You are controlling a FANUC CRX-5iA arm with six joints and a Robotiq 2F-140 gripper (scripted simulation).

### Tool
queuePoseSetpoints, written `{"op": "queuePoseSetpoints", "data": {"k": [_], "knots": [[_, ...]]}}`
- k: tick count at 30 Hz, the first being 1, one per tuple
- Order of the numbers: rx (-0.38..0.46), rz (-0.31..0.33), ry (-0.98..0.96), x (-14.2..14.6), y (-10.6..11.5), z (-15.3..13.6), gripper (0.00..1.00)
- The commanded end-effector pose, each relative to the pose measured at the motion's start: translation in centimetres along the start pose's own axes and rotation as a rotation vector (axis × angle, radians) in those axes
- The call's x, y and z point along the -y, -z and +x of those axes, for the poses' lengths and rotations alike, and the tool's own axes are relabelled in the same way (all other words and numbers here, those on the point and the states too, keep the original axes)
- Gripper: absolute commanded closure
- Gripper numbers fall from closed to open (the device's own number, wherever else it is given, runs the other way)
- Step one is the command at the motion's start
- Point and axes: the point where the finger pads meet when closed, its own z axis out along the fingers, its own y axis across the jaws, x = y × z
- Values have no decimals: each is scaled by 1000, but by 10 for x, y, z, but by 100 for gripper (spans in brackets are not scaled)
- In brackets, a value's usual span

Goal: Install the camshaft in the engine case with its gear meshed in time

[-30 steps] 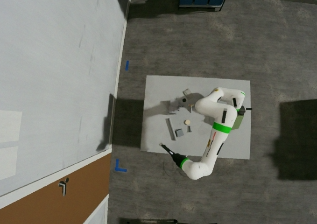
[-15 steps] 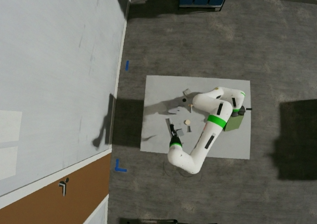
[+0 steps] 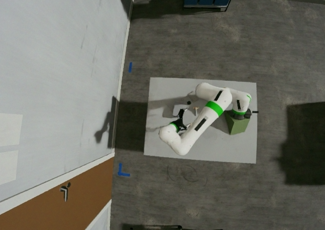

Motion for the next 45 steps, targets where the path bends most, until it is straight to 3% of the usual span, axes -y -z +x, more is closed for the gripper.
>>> {"op": "queuePoseSetpoints", "data": {"k": [1, 4, 14, 28, 39, 45], "knots": [[234, 82, -89, -47, -44, -26, 0], [265, 92, -100, -69, -64, -36, 0], [265, 92, -100, -68, -64, -36, 0], [267, 94, -102, -61, -82, -23, 0], [267, 94, -102, -48, -115, 0, 0], [267, 94, -102, -45, -123, 5, 0]]}}
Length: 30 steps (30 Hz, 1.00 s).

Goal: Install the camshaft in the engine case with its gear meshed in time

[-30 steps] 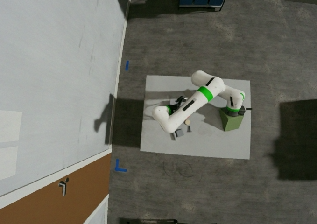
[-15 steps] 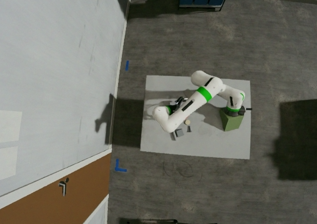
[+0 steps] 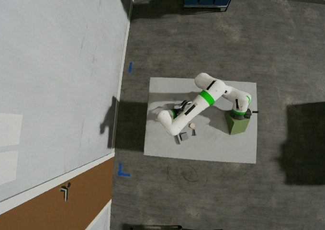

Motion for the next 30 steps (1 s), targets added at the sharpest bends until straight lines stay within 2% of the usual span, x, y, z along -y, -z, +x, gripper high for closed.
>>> {"op": "queuePoseSetpoints", "data": {"k": [1, 7, 8, 30], "knots": [[-2, 1, 0, 0, 0, 1, 0], [-2, 1, 0, 1, -2, 3, 0], [-2, 1, 0, 1, -2, 3, 71], [-2, 1, 0, 1, -2, 3, 71]]}}
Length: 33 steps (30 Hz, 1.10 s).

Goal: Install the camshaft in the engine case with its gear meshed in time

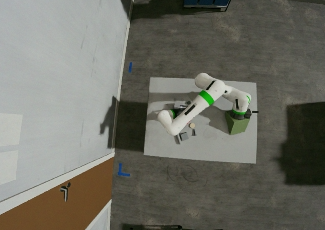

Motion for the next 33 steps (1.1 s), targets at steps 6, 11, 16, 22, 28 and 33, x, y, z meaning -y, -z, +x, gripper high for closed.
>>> {"op": "queuePoseSetpoints", "data": {"k": [6, 11, 16, 22, 28, 33], "knots": [[-2, 1, 0, 0, 1, 0, 71], [-2, 1, 0, 0, 1, 0, 71], [-2, 1, 0, 0, 0, 0, 71], [-2, 1, 0, 0, -2, 0, 71], [-2, 1, 0, 0, -11, 0, 71], [-2, 1, 0, 0, -22, 0, 71]]}}
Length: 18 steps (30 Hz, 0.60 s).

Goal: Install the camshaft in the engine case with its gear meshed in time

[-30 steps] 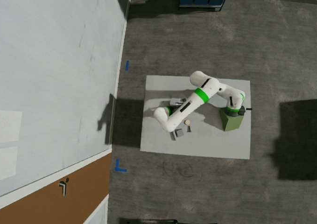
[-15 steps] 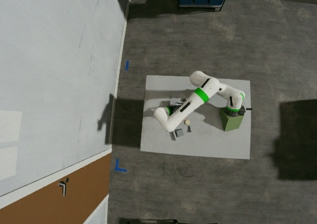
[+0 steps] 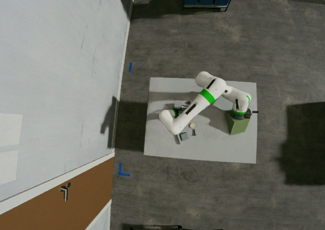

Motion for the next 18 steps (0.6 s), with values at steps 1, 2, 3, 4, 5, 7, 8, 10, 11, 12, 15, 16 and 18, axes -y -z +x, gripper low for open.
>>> {"op": "queuePoseSetpoints", "data": {"k": [1, 2, 3, 4, 5, 7, 8, 10, 11, 12, 15, 16, 18], "knots": [[-2, 1, 0, 0, -6, 0, 71], [-2, 1, 0, 0, -8, 0, 71], [-2, 1, 0, 0, -11, 0, 71], [-2, 1, 0, 0, -11, 0, 71], [-2, 1, 0, 0, -11, 0, 71], [-2, 1, 0, 0, -16, 0, 71], [-2, 1, 0, 0, -18, 0, 71], [-2, 1, 0, 0, -23, 0, 71], [-2, 1, 0, 0, -25, 0, 71], [-2, 1, 0, 0, -28, 0, 71], [-2, 1, 0, 0, -33, 0, 71], [-2, 1, 0, 0, -35, 0, 71], [-2, 1, 0, 0, -37, 0, 71]]}}
